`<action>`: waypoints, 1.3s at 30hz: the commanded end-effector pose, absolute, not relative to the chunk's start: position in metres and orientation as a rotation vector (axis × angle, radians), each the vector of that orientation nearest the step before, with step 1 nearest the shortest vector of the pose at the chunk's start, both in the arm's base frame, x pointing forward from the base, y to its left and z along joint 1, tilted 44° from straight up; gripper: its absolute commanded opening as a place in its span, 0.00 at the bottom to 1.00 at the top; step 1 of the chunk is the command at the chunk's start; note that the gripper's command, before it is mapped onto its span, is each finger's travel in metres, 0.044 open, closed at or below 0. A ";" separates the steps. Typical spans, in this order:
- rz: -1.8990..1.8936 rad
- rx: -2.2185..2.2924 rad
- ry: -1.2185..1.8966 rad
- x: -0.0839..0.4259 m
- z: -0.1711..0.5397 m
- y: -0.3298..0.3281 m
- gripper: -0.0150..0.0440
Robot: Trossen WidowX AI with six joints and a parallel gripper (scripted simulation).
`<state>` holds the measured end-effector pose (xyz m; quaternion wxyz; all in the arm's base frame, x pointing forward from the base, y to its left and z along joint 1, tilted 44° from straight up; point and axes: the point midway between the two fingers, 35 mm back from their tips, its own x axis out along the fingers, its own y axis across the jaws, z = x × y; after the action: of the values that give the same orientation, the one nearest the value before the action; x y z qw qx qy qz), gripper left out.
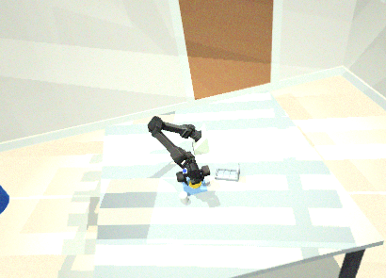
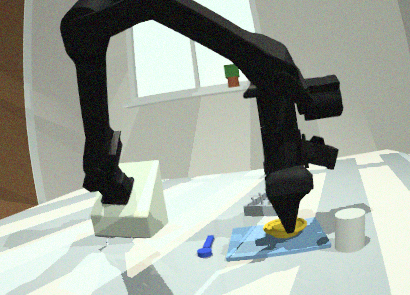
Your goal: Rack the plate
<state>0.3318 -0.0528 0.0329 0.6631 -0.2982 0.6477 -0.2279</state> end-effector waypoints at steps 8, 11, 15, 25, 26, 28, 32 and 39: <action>-0.515 -0.687 1.477 0.328 0.022 -0.063 0.92; -0.515 -0.687 1.477 0.328 0.022 -0.063 0.92; -0.515 -0.687 1.477 0.328 0.022 -0.063 0.91; -0.515 -0.687 1.477 0.328 0.022 -0.063 0.76; -0.515 -0.687 1.477 0.328 0.023 -0.062 0.72; -0.513 -0.685 1.477 0.330 0.026 -0.058 0.63; -0.506 -0.682 1.476 0.334 0.039 -0.043 0.45; -0.499 -0.679 1.476 0.338 0.061 -0.018 0.25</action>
<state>0.3354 -0.0282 0.0515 0.6575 -0.3044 0.6531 -0.2203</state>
